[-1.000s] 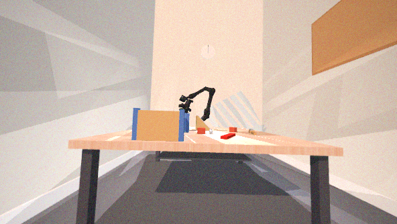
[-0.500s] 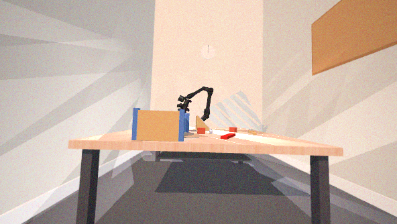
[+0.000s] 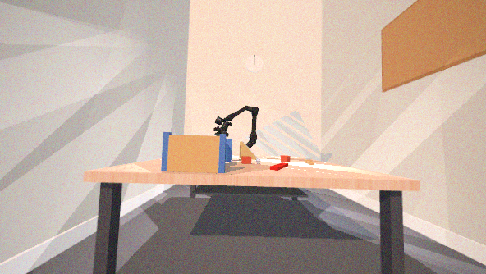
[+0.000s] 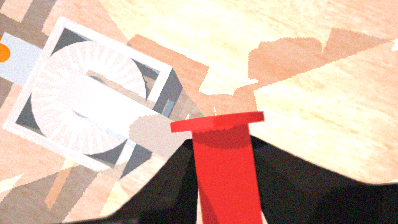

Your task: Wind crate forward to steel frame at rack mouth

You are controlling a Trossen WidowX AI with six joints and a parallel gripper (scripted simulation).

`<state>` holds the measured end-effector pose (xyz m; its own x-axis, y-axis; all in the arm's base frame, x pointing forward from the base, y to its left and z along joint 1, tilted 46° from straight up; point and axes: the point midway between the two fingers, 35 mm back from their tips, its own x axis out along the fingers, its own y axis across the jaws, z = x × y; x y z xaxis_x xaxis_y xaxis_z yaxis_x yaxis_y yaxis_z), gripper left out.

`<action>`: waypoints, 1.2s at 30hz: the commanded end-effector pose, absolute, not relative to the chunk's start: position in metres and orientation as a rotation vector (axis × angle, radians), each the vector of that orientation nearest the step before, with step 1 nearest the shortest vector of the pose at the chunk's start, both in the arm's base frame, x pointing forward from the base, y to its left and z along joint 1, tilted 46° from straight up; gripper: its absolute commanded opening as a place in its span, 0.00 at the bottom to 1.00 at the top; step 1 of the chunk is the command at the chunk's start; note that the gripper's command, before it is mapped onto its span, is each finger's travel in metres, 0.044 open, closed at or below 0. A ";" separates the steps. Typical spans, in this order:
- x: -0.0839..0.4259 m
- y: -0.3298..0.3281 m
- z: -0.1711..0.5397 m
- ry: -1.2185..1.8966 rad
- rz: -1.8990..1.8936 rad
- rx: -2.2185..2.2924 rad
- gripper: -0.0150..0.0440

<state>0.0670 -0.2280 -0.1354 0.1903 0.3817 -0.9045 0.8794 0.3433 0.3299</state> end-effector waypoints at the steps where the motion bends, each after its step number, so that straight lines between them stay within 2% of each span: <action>1: 0.067 -0.235 -0.144 1.406 -0.522 1.224 0.25; 36: 0.094 -0.281 -0.187 1.402 -0.523 1.221 0.25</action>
